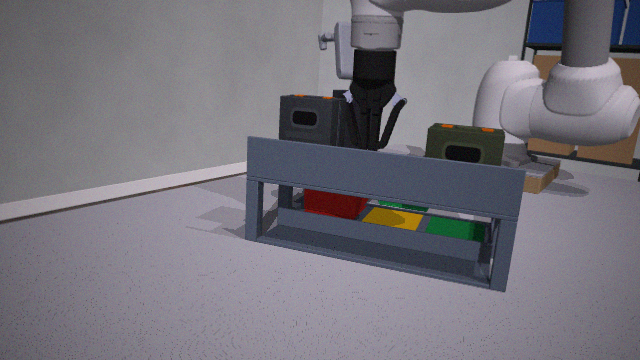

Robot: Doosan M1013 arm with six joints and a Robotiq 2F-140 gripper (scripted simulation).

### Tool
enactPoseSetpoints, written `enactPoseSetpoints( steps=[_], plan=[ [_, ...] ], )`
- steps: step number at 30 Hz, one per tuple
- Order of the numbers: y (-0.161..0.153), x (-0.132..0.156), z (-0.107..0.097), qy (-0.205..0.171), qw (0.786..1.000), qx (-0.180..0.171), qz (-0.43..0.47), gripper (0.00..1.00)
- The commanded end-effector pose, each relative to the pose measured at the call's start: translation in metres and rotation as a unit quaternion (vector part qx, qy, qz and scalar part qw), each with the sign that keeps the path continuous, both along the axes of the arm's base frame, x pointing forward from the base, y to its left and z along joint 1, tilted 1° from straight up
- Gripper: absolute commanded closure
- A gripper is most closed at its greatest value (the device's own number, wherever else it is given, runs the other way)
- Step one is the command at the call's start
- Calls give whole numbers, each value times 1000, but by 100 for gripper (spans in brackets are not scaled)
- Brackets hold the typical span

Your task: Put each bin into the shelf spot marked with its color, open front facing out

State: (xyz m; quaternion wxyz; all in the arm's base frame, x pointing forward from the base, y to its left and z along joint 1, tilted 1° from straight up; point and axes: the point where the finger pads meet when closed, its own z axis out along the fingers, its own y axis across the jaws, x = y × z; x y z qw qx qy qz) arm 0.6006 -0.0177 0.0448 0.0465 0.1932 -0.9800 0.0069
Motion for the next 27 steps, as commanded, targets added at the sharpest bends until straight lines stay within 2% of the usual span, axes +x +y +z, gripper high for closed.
enactPoseSetpoints(
  steps=[1,27],
  plan=[
    [0,1,0,-1,1000,0,0,90],
    [3,8,-1,-5,1000,2,0,90]
  ],
)
